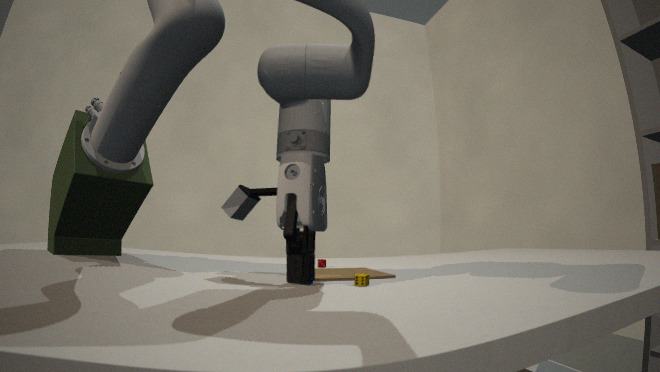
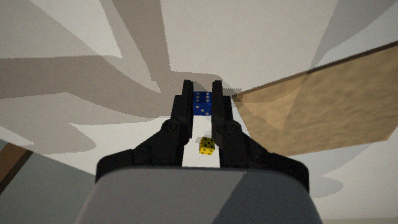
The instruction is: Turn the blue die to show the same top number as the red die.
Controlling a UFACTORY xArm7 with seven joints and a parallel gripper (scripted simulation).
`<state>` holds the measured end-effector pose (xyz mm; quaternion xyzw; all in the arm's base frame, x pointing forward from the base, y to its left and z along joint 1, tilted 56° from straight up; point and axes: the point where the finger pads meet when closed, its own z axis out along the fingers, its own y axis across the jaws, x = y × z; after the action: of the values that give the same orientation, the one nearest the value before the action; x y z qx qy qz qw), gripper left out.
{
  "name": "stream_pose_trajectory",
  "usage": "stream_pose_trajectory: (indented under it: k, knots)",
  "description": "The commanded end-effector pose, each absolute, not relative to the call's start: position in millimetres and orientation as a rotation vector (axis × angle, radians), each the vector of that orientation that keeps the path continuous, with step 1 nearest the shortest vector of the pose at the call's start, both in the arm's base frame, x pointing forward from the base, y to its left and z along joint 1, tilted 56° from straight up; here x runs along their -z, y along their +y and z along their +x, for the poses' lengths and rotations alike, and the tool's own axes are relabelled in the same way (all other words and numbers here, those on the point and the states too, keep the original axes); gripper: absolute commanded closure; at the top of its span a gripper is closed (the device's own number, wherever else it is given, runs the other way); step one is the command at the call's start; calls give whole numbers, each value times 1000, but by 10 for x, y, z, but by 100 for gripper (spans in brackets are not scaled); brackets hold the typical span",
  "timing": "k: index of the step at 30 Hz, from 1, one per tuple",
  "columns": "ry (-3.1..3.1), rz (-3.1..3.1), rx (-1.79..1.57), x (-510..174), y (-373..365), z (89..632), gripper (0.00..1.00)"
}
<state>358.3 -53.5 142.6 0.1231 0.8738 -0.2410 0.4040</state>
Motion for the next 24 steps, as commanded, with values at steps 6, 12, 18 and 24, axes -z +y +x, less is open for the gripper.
stream_pose_trajectory:
  k: [6,12,18,24]
  knots:
    - [2206,309,608,-1427,-529,3583,89]
    - [2206,309,608,-1427,-529,3583,89]
    - [2206,309,608,-1436,-521,3573,89]
    - [2206,309,608,-1581,-385,3404,89]
